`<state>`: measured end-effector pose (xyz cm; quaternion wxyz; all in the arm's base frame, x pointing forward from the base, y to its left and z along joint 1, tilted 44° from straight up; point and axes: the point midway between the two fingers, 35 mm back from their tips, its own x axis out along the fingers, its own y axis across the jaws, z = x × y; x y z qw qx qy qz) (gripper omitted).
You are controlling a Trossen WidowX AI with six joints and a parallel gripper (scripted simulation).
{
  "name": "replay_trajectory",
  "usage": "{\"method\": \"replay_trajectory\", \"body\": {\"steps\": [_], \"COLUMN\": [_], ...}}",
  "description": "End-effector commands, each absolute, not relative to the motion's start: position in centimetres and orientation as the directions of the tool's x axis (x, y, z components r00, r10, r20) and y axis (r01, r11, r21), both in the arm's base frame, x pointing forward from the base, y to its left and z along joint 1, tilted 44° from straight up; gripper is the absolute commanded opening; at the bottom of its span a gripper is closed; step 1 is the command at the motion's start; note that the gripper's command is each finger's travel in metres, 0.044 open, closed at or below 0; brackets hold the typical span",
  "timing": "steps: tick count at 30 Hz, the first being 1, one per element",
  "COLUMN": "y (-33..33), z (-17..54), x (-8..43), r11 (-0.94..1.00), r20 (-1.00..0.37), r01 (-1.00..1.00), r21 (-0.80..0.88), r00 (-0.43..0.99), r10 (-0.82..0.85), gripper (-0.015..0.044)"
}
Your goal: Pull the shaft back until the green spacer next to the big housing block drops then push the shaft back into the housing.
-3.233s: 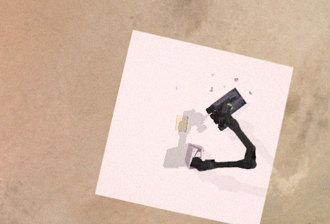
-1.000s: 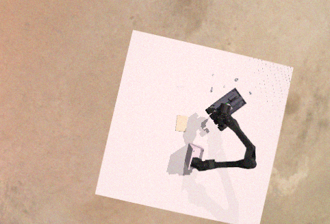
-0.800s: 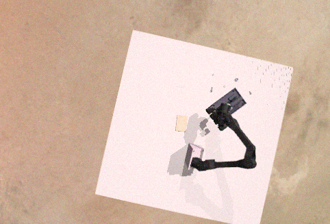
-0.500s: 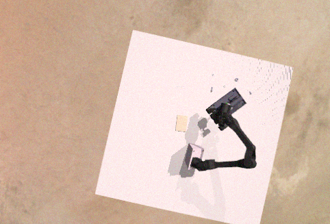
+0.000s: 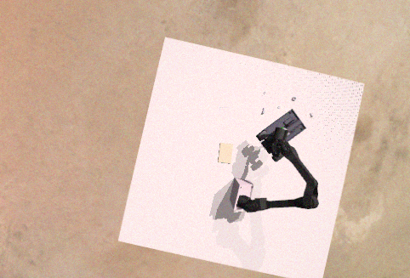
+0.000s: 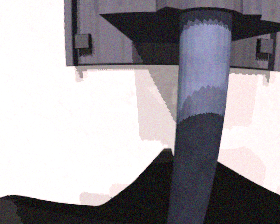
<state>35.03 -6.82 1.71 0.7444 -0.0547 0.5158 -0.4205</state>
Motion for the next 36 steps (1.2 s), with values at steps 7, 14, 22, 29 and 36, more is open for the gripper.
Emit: {"method": "replay_trajectory", "body": {"steps": [7, 14, 22, 29, 36], "y": [-6.85, -6.91, -6.99, -7.03, -6.99], "z": [2.0, 2.09, 2.19, 2.28, 2.17], "x": [35.56, 35.71, 35.89, 36.05, 35.87], "r11": [0.644, 0.644, 0.644, 0.644, 0.643], "r20": [-0.723, -0.723, -0.723, -0.723, -0.723], "r01": [0.571, 0.571, 0.571, 0.571, 0.57], "r21": [-0.51, -0.51, -0.51, -0.51, -0.511], "r00": [0.121, 0.121, 0.121, 0.122, 0.119], "r10": [-0.68, -0.68, -0.68, -0.68, -0.681], "gripper": [0.0, 0.0, 0.0, 0.0, 0.0]}}
